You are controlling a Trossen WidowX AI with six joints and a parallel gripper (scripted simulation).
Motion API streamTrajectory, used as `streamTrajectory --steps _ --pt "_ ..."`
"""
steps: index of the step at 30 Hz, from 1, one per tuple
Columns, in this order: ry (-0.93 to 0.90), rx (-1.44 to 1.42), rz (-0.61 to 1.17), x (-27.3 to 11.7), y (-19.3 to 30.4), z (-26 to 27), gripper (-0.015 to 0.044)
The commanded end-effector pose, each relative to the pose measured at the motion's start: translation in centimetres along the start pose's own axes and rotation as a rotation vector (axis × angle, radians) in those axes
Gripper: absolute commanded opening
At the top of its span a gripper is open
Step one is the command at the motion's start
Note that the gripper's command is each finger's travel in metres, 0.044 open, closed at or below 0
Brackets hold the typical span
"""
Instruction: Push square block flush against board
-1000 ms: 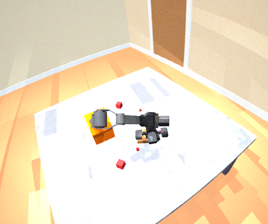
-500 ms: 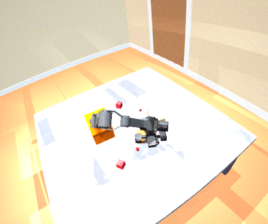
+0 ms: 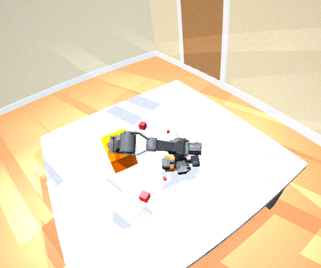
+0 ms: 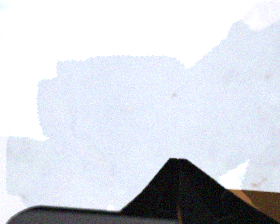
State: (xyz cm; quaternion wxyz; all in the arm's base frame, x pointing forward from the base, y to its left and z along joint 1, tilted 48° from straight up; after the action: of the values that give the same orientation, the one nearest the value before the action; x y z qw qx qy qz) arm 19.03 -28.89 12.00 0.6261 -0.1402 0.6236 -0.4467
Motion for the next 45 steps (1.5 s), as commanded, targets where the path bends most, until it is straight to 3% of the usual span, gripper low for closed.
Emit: streamTrajectory --steps 1,45 --pt "0.012 -0.003 0.002 0.3 0.6 0.0 0.0000" --pt "0.014 -0.003 0.006 0.4 4.1 1.0 0.0000"
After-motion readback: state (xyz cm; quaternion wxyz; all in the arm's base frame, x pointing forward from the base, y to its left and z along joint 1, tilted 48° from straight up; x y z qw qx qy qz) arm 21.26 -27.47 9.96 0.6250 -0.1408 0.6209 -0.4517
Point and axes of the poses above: the point midway between the two fingers, 35 mm back from their tips, its own x axis out along the fingers, its own z axis across the jaws, y = z × x, the point moved 2 cm from there along -x, back along the fingers, and after that the axes turned 15 degrees about -x, right-handed, at the moved point
